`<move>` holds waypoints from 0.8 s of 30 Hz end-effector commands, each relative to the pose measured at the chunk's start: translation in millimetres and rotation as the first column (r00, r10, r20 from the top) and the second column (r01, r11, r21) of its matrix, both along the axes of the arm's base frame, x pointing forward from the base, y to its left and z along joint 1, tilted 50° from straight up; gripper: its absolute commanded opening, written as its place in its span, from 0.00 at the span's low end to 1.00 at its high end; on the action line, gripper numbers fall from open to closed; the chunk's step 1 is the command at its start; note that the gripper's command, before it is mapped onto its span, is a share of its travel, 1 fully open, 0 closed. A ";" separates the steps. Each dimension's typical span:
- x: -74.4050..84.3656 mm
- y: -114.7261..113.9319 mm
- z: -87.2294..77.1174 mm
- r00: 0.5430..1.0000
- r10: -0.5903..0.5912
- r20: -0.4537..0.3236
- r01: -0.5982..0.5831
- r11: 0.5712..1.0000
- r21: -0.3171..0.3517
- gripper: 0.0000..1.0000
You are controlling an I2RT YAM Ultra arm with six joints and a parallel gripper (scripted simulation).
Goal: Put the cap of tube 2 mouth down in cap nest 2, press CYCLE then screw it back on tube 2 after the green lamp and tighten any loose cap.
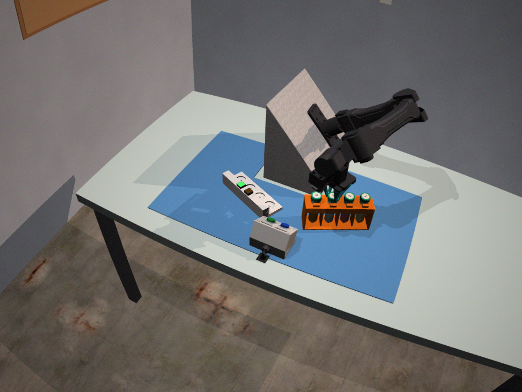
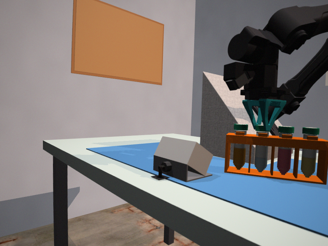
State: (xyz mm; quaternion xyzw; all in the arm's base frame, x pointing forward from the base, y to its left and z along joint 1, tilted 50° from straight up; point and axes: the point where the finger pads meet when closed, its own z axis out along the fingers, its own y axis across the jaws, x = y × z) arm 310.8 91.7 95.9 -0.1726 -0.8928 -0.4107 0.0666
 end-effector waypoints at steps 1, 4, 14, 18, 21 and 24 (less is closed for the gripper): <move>0.9 -1.4 2.8 0.997 -0.060 -0.057 0.060 0.998 0.006 0.00; 0.9 -1.5 2.8 0.997 -0.060 -0.057 0.060 0.998 0.006 0.00; 0.9 -1.4 2.8 0.997 -0.060 -0.057 0.060 0.998 0.006 0.49; 0.9 -1.5 2.8 0.997 -0.060 -0.057 0.060 0.998 0.006 0.49; 0.7 -6.0 6.7 0.997 -0.060 -0.057 0.060 0.998 0.006 0.49; 0.7 -8.2 8.6 0.997 -0.060 -0.057 0.060 0.998 0.006 0.49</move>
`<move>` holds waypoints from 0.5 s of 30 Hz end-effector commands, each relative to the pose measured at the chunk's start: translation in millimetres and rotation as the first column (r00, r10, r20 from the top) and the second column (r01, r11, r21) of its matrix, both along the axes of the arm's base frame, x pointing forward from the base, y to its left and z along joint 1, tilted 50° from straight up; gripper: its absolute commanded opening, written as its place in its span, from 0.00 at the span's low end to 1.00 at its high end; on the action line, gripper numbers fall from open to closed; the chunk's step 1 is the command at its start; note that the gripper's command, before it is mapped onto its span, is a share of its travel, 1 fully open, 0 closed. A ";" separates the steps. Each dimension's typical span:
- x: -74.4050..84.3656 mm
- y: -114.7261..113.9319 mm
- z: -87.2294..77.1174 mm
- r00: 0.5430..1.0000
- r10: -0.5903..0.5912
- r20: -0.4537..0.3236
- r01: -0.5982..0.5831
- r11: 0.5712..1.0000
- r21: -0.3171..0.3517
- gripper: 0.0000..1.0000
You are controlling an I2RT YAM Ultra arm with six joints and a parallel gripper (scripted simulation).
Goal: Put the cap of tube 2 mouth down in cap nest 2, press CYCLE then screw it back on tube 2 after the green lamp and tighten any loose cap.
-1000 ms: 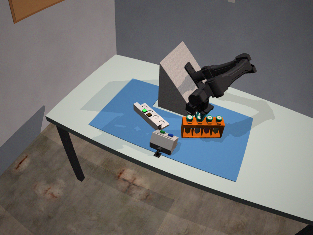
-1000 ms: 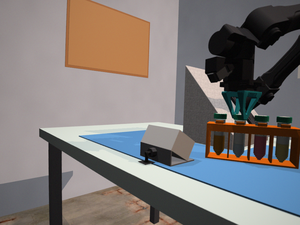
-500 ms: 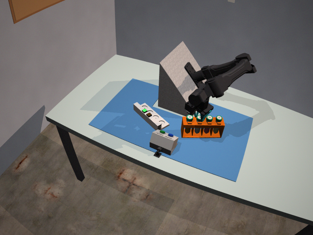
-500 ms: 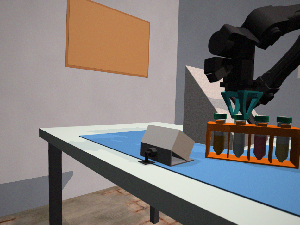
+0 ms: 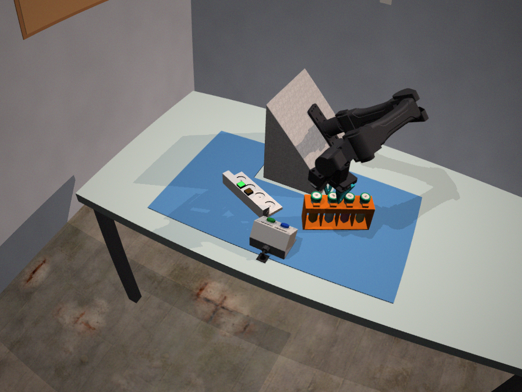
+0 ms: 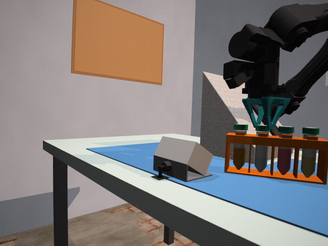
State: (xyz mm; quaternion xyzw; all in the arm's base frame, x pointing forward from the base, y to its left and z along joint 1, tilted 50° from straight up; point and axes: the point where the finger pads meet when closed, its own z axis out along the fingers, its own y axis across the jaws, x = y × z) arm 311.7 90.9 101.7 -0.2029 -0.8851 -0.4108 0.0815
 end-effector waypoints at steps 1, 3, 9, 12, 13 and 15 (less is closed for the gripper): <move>-0.4 -9.7 4.7 1.000 -0.016 -0.004 0.016 1.000 0.000 0.49; -0.6 -14.3 8.6 1.000 -0.016 -0.004 0.016 1.000 0.000 0.49; -1.1 -28.0 20.2 1.000 -0.016 -0.004 0.016 1.000 0.000 0.49; -1.4 -34.8 26.0 1.000 -0.016 -0.004 0.016 1.000 -0.001 0.49; -1.4 -35.2 26.3 1.000 -0.016 -0.004 0.016 1.000 -0.001 0.49; -1.4 -35.2 26.4 1.000 -0.016 -0.004 0.016 1.000 -0.001 0.49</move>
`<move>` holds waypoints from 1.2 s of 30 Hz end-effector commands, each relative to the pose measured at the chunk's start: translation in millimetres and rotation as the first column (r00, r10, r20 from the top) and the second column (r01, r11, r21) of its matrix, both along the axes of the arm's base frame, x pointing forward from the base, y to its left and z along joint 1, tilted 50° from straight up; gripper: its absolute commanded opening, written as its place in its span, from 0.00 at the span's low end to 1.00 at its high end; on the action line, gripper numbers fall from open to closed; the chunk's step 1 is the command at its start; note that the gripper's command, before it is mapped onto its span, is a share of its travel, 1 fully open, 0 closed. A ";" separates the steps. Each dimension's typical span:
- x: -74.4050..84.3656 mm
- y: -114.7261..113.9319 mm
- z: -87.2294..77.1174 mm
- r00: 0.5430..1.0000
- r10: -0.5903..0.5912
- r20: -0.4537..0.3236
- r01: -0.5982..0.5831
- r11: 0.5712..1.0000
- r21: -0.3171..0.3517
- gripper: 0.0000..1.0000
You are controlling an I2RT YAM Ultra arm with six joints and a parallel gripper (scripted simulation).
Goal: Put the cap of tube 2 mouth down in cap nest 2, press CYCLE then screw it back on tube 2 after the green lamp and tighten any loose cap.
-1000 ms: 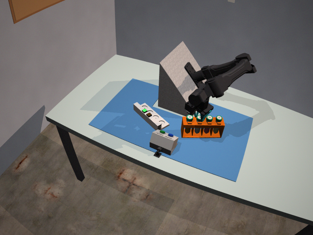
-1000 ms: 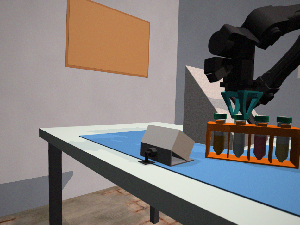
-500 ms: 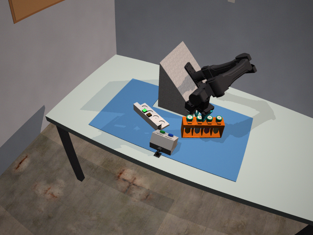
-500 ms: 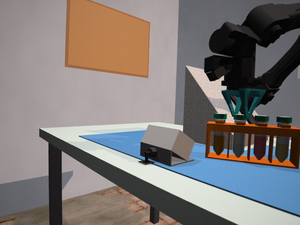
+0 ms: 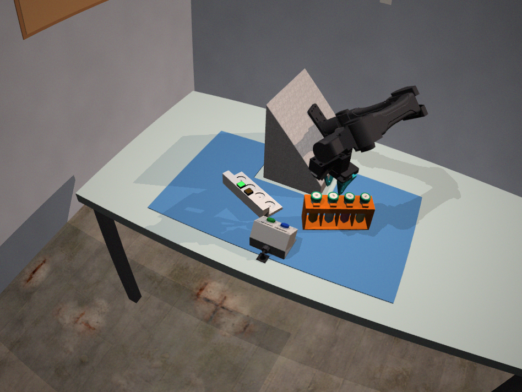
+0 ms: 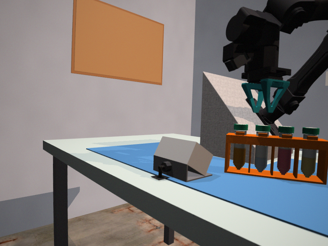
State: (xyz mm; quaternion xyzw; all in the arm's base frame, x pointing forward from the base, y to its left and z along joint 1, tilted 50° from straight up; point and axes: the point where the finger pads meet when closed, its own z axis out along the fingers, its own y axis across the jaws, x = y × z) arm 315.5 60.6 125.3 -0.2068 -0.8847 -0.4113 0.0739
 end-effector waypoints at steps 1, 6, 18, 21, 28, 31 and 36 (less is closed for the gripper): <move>-5.2 -5.0 2.8 1.000 -0.002 -0.015 0.002 1.000 0.002 0.49; -5.2 -5.0 2.8 1.000 -0.002 -0.015 0.002 1.000 0.002 0.49; 16.7 -34.9 -31.0 0.936 0.235 0.260 -0.232 0.972 -0.043 0.49; 17.6 -36.1 -32.3 0.936 0.235 0.260 -0.232 0.972 -0.043 0.49; 17.7 -33.9 -34.2 0.936 0.235 0.260 -0.232 0.972 -0.043 0.49; 18.0 -27.0 -40.1 0.936 0.235 0.260 -0.232 0.972 -0.043 0.49; 18.3 -20.2 -45.9 0.936 0.235 0.261 -0.232 0.972 -0.043 0.49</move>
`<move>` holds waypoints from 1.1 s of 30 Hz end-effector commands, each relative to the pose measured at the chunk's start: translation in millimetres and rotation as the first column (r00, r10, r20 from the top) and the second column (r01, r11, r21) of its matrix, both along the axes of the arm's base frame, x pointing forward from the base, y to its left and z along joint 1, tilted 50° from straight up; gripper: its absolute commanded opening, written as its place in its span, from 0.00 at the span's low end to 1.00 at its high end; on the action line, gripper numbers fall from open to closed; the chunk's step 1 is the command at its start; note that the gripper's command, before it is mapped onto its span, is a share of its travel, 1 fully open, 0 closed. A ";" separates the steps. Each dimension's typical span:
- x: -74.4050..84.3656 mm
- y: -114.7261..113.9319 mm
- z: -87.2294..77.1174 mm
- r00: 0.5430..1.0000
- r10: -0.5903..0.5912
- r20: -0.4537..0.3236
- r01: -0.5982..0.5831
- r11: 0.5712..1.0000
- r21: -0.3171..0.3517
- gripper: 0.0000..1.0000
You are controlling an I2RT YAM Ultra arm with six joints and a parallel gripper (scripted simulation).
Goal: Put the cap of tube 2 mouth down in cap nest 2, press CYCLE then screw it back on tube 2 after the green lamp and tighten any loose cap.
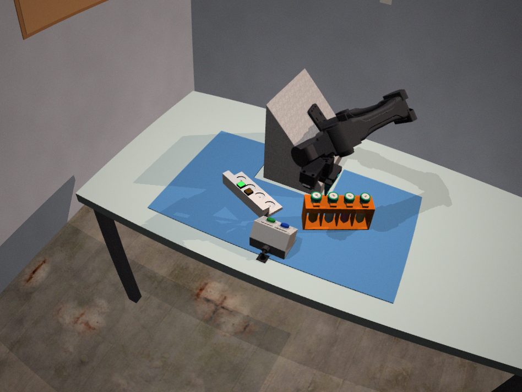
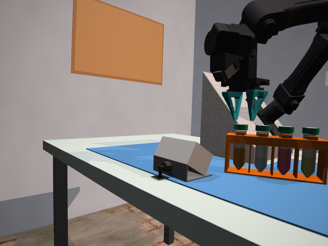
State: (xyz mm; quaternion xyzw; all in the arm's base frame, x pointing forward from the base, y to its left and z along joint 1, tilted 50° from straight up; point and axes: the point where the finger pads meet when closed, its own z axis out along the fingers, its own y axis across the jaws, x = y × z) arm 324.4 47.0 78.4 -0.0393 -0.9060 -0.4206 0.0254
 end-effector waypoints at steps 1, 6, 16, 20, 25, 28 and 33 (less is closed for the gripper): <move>9.5 -4.2 -0.9 0.999 -0.028 0.037 0.028 1.000 -0.006 0.49; 10.6 4.3 -8.6 0.999 -0.028 0.037 0.028 1.000 -0.006 0.49; 10.6 4.3 -8.6 0.999 -0.028 0.037 0.028 1.000 -0.006 0.49; 10.6 5.4 -9.6 0.999 -0.028 0.037 0.028 1.000 -0.006 0.49; 10.5 7.2 -11.4 0.999 -0.028 0.037 0.028 1.000 -0.006 0.49; 10.5 8.3 -12.3 0.999 -0.028 0.037 0.028 1.000 -0.006 0.49; 10.5 9.9 -13.6 0.999 -0.028 0.037 0.028 1.000 -0.006 0.49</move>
